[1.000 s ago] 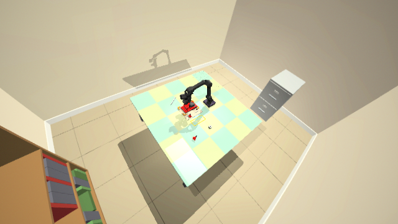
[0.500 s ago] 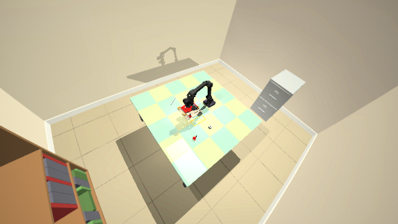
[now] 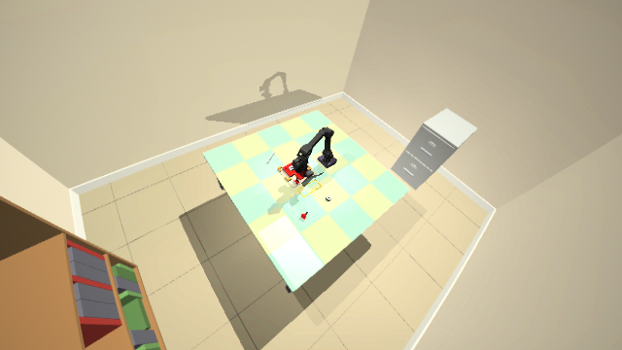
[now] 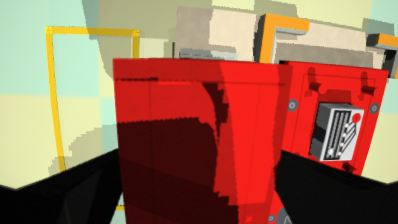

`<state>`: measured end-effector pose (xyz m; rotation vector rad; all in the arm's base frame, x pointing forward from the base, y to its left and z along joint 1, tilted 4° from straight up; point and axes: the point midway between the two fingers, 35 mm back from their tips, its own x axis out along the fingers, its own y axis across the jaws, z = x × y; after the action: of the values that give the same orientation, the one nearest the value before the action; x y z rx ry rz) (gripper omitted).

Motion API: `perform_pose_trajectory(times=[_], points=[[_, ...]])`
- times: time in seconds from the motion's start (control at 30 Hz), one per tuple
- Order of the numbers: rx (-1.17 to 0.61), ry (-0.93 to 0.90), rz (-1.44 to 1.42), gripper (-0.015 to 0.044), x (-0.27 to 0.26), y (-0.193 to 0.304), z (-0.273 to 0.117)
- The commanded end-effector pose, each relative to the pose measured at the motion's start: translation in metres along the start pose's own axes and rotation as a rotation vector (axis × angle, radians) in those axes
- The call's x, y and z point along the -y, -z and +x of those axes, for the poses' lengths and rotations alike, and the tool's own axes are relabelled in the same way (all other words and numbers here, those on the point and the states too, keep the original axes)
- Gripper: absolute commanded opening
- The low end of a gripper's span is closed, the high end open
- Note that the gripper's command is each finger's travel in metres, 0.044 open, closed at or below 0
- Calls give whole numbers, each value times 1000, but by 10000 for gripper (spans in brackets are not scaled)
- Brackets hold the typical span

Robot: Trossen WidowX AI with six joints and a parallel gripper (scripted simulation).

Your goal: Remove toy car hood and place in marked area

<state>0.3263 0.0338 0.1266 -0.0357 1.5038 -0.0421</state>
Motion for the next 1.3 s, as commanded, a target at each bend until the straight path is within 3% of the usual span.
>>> perform_pose_trajectory(times=[0.0, 0.67, 1.27], points=[[2, 3, 3, 0, -18, 2, -2], [1, -1, 16, 0, -91, 23, -5], [1, -1, 16, 0, -94, 23, 3]])
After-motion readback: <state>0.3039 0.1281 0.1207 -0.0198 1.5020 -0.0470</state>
